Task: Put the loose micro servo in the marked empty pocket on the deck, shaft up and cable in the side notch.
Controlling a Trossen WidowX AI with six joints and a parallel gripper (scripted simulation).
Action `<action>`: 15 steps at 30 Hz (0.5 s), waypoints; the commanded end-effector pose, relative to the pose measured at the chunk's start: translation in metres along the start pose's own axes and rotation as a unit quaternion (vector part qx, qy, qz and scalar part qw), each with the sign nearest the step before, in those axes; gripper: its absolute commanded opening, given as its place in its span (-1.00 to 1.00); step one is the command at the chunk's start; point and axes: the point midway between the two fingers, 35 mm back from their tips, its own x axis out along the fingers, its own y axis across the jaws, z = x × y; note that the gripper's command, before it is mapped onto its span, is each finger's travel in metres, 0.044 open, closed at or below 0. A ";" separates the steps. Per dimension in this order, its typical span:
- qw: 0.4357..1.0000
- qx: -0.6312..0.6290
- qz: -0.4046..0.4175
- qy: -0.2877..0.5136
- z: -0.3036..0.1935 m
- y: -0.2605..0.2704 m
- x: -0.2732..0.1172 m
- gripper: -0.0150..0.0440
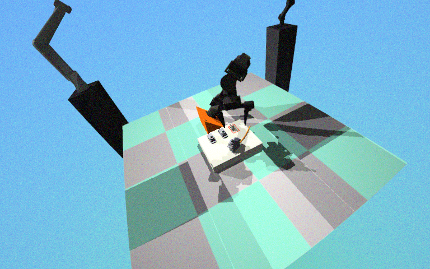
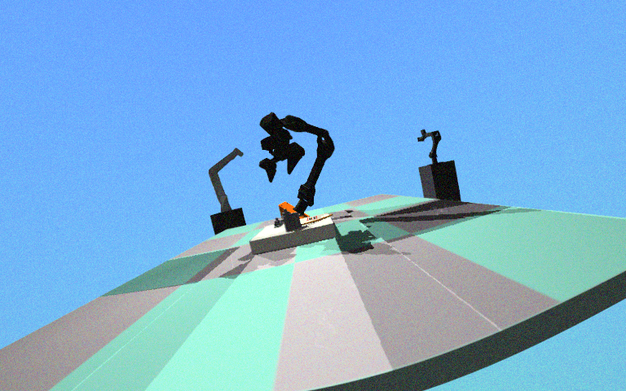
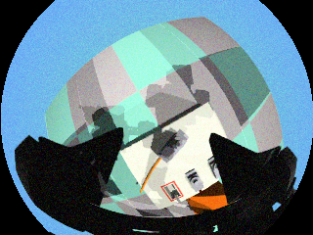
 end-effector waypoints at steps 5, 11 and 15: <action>0.991 0.105 -0.028 0.081 -0.021 -0.006 0.028 1.00; 0.972 0.181 -0.057 0.138 -0.039 -0.009 0.045 1.00; 0.954 0.229 -0.082 0.174 -0.051 -0.010 0.055 1.00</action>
